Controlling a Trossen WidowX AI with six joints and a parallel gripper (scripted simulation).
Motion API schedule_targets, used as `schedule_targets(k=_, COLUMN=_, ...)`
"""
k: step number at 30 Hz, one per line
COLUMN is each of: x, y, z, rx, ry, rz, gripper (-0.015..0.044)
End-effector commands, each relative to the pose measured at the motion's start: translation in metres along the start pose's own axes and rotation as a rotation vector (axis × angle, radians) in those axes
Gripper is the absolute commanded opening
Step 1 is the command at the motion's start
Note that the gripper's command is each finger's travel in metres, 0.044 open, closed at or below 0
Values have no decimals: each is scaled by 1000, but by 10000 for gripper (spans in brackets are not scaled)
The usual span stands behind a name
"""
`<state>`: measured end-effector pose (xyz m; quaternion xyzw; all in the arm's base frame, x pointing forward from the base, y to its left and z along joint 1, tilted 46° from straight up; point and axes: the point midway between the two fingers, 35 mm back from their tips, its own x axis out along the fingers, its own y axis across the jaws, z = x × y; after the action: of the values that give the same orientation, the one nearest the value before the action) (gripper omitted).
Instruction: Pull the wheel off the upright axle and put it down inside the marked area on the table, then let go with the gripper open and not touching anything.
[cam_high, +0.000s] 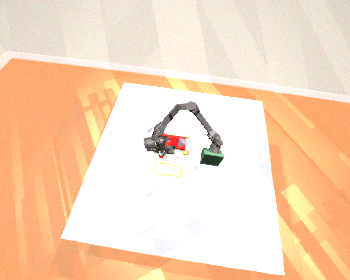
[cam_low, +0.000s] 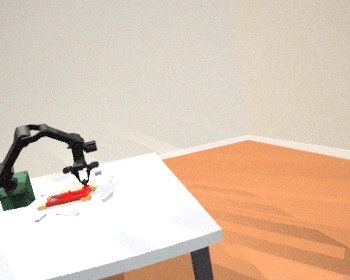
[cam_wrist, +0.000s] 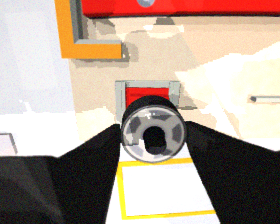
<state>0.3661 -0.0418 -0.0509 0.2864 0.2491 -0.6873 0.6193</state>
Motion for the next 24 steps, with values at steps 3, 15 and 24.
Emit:
schedule_targets(k=3, x=-7, y=0, z=-2, rx=-4, ry=3, rz=8, gripper=0)
schedule_targets(k=15, x=-11, y=0, z=-2, rx=-4, ry=3, rz=9, gripper=0)
schedule_targets(k=24, x=-14, y=0, z=-2, rx=-5, ry=3, rz=10, gripper=0)
